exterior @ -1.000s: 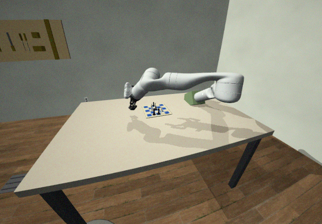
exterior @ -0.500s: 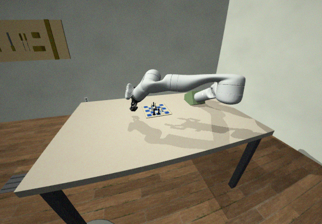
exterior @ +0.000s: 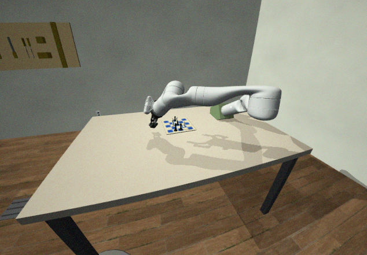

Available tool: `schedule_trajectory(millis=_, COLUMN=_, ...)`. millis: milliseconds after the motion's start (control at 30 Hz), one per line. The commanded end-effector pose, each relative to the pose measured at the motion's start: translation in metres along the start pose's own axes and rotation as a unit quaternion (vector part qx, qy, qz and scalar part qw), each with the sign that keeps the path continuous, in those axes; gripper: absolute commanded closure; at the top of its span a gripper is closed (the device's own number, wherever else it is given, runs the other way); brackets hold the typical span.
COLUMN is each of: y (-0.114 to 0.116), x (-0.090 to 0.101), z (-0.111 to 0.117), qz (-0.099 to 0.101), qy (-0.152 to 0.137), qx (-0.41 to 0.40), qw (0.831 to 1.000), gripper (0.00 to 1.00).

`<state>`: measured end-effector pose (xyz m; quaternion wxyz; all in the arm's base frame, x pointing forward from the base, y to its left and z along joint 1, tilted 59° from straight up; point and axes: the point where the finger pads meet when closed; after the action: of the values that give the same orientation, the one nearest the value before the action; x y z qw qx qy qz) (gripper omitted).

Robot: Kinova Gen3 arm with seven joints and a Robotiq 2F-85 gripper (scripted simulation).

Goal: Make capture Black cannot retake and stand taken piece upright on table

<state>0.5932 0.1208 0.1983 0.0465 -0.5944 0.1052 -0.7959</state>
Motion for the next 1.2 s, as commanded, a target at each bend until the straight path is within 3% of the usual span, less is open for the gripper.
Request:
schedule_trajectory(millis=0, y=-0.003, x=0.001, z=-0.001, qz=0.001, qy=0.0, qx=0.001, qw=1.0, gripper=0.0)
schedule_trajectory(millis=1167, y=-0.016, x=0.004, z=-0.025, qz=-0.006, qy=-0.019, qx=-0.06, qw=0.998, gripper=0.0)
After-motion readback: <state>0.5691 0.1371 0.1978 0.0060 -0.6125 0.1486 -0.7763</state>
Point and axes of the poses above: the point where the finger pads meet when closed, its own x axis back along the fingers, its own y axis across the jaws, z = x × y, and after that the axes turned 2 degrees about -x, right-handed
